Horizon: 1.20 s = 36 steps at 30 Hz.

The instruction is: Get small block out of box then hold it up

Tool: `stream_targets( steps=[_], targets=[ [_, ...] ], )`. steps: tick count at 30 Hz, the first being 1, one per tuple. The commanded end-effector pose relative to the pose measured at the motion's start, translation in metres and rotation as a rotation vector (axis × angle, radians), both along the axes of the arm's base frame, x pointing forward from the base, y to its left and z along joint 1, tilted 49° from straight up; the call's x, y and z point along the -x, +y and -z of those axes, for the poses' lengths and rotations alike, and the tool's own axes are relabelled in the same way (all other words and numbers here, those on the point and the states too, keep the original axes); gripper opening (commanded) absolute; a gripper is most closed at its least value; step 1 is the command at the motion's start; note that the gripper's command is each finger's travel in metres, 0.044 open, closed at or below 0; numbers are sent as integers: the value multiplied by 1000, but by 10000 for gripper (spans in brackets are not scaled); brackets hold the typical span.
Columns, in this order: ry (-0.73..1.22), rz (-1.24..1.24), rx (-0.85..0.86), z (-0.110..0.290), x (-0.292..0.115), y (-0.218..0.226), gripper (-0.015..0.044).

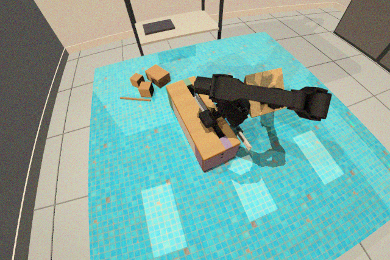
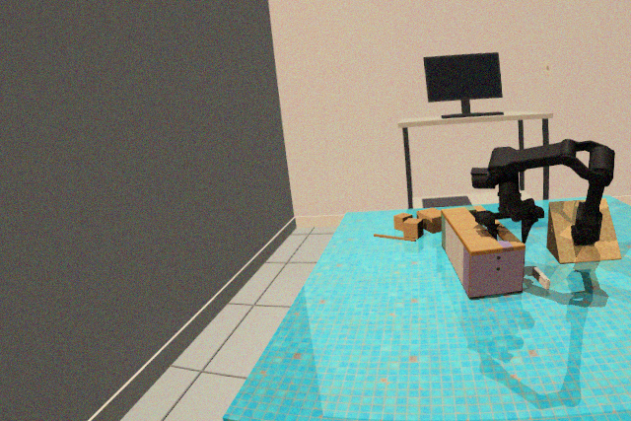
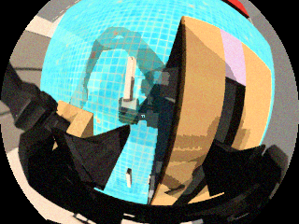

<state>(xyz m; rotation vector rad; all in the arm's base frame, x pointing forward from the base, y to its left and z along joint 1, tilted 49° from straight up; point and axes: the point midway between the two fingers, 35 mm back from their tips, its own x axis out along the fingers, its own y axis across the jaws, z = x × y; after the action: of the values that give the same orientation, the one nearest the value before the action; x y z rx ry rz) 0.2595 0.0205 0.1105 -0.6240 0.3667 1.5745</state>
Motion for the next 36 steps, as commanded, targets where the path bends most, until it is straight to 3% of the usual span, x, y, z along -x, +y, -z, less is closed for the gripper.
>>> stream_targets(
  steps=[1, 18, 22, 30, 34, 36],
  targets=[
    [6, 3, -5, -5, 2, 5, 400],
    [7, 4, -5, -24, 5, 21, 400],
    [4, 16, 9, -13, -8, -8, 400],
    [-4, 38, 8, 45, -17, -125, 400],
    [7, 53, 5, 46, -16, -123, 400],
    [52, 92, 7, 44, -17, -122, 348]
  ],
)
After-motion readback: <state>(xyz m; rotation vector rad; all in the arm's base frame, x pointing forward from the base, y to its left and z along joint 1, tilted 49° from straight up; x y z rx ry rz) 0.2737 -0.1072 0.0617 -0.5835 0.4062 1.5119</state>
